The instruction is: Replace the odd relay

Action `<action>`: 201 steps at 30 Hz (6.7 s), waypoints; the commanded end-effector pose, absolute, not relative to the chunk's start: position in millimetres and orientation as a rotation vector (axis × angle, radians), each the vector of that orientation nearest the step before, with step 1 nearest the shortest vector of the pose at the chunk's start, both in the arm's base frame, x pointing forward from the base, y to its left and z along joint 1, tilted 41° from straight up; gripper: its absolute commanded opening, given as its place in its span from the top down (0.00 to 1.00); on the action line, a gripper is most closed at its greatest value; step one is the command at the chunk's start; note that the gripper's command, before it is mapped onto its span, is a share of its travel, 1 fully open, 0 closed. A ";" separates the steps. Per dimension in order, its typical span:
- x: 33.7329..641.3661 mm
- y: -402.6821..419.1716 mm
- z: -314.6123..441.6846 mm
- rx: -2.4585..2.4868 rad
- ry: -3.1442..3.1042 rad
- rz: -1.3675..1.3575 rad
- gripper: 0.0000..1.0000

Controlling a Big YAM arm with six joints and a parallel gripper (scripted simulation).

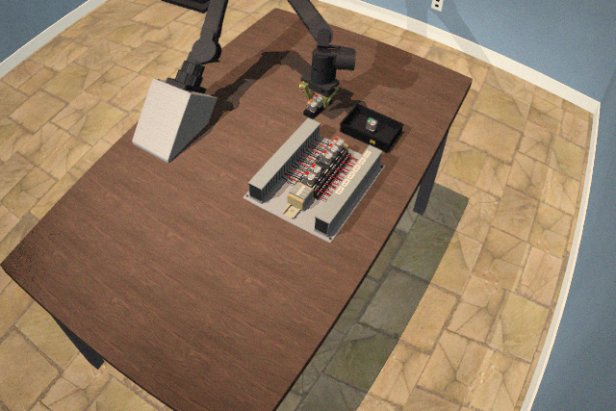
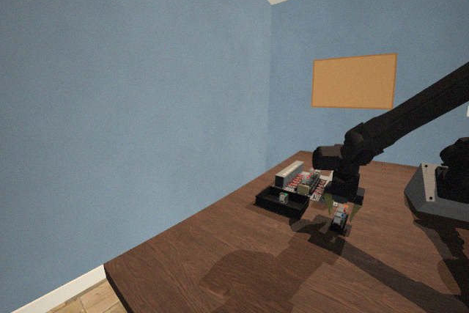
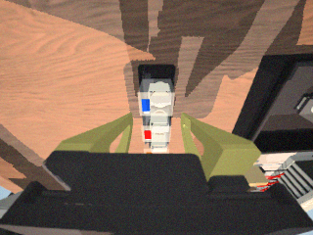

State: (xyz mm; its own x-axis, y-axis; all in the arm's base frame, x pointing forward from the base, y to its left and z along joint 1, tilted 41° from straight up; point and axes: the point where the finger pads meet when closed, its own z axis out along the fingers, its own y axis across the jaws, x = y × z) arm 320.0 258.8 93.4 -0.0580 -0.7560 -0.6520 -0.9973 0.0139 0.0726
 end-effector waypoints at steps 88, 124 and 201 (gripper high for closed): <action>329.3 262.5 101.8 -1.778 1.840 0.721 1.00; 333.2 255.5 111.9 -1.771 1.836 0.709 1.00; 333.1 237.8 130.4 -1.773 1.843 0.717 1.00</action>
State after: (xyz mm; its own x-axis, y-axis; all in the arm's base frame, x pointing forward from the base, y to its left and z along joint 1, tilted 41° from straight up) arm 321.6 240.0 115.0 -0.0563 -0.7566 -0.6515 -0.9975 0.0145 0.0693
